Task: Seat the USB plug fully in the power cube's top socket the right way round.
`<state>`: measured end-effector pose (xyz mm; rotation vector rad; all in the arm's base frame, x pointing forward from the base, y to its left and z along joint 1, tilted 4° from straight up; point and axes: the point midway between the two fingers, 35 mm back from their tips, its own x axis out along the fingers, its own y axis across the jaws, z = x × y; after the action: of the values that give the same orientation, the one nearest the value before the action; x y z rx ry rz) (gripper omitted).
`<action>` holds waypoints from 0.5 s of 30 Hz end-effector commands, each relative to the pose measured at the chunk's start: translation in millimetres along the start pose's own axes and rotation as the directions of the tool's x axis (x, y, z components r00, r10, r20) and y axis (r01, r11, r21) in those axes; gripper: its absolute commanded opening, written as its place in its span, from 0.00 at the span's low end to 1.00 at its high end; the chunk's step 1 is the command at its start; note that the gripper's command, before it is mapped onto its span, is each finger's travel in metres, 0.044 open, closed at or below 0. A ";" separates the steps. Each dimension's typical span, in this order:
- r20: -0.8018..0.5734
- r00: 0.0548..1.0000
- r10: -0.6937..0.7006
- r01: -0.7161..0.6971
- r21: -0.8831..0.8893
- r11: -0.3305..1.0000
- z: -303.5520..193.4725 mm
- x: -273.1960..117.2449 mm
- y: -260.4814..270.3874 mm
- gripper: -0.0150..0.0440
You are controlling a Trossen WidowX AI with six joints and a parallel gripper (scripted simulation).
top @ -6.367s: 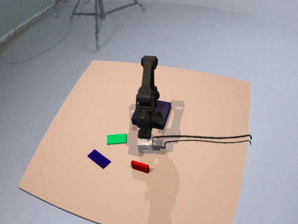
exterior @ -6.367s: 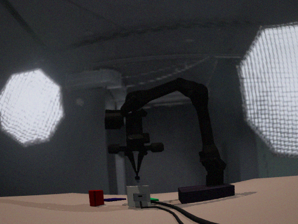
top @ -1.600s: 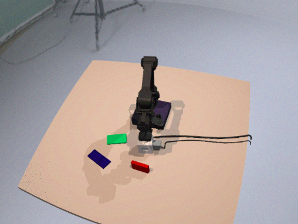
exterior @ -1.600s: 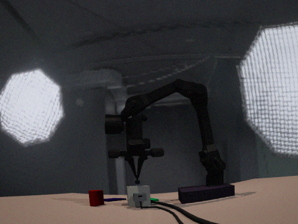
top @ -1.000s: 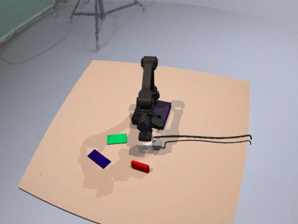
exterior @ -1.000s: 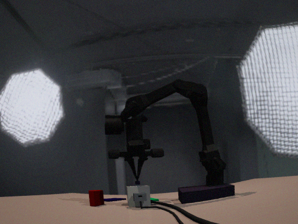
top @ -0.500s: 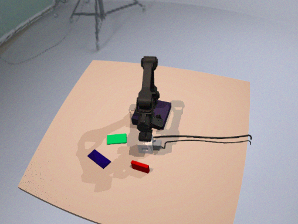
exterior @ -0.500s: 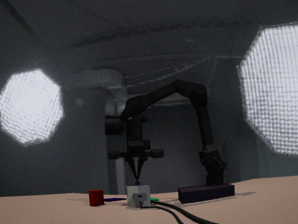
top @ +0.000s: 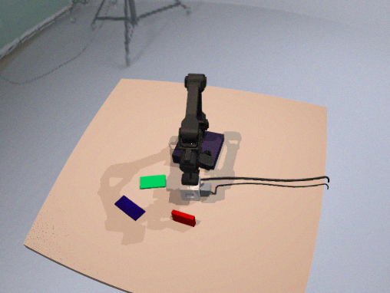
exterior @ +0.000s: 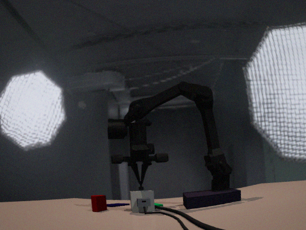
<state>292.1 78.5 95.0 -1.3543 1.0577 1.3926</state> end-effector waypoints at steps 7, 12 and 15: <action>-0.003 1.000 0.001 -0.001 -0.003 1.000 -0.3 2.1 0.1 0.25; -0.003 1.000 0.001 -0.001 -0.003 1.000 -0.3 2.7 0.1 0.25; -0.003 1.000 0.001 -0.001 -0.003 1.000 -0.3 2.7 0.1 0.25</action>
<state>292.1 78.5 93.5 -1.3548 1.0578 1.3927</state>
